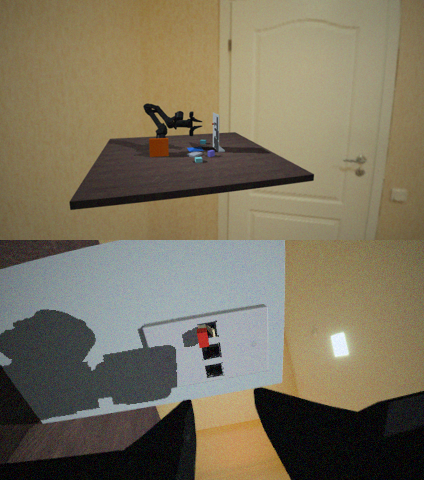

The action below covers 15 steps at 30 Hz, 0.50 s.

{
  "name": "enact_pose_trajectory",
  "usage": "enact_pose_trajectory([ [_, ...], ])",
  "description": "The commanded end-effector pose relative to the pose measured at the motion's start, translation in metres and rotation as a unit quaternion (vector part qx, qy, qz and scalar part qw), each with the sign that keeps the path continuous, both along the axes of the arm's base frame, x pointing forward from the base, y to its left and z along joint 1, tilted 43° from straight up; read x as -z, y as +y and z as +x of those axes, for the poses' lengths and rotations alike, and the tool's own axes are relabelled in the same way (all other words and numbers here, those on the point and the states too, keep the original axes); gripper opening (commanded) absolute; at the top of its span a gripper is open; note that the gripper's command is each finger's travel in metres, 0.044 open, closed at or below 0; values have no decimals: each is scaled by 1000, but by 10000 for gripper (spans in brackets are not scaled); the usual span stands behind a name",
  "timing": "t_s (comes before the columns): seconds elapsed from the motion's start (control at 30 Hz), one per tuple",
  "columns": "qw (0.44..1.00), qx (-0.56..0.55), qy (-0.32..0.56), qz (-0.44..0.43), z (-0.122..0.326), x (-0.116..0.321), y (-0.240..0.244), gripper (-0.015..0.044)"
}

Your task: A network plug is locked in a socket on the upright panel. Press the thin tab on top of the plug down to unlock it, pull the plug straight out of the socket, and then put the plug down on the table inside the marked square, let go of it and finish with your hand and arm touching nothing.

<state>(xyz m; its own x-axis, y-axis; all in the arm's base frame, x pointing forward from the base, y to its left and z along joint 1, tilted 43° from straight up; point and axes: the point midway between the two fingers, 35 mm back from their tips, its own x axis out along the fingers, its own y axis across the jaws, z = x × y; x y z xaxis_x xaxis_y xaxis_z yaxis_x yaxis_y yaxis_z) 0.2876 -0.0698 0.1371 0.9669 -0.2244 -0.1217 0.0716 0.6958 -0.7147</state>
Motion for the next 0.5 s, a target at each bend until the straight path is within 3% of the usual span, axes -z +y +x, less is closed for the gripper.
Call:
enact_pose_trajectory([
  [0.0,1000,2,-2,-5,8,-2,-1,156],
  [0.47,1000,3,-2,-11,34,1,-1,156],
])
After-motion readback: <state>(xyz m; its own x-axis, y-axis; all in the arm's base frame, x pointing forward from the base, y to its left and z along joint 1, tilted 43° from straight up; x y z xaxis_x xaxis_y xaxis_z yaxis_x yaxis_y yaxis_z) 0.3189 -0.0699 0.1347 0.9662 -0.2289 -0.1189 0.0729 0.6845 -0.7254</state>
